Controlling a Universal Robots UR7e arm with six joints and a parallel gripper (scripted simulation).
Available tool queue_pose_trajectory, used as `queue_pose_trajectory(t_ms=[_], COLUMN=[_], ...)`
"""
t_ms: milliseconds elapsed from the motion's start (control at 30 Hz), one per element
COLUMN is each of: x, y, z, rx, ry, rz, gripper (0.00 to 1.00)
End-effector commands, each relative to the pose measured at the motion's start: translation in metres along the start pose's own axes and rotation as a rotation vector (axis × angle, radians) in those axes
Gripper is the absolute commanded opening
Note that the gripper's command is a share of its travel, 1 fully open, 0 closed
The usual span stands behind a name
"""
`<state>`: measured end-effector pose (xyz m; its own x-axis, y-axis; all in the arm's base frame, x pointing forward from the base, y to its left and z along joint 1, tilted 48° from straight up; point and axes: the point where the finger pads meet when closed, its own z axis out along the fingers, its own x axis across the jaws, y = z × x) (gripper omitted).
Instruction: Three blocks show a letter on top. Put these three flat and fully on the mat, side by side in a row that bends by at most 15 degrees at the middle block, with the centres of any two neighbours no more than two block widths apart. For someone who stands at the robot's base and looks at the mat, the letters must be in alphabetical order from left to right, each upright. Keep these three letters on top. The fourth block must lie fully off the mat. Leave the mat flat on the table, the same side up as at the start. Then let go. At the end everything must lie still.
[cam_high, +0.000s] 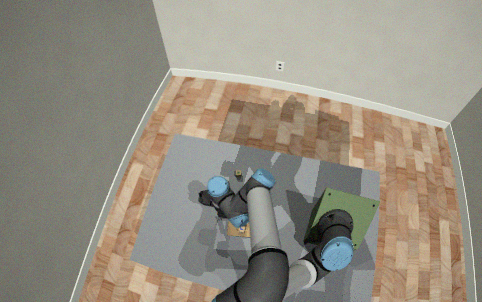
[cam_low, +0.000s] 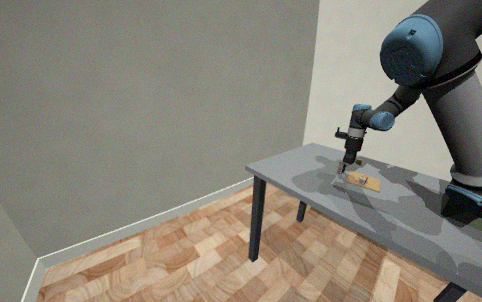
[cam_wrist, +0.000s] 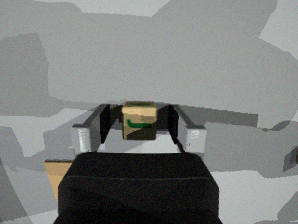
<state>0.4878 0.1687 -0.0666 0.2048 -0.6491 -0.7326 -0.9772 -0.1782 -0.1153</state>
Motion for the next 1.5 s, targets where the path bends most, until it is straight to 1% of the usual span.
queue_pose_trajectory(t_ms=[0, 1033, 1067, 1467], x=[0.0002, 0.0002, 0.0002, 0.0002], y=[-0.0005, -0.0005, -0.0005, -0.0005], z=[-0.0002, -0.0002, -0.0002, -0.0002], rx=[0.001, 0.001, 0.001, 0.001], ry=[0.001, 0.001, 0.001, 0.001], rz=[0.000, 0.000, 0.000, 0.000], gripper=[1.00, 1.00, 0.79, 0.79])
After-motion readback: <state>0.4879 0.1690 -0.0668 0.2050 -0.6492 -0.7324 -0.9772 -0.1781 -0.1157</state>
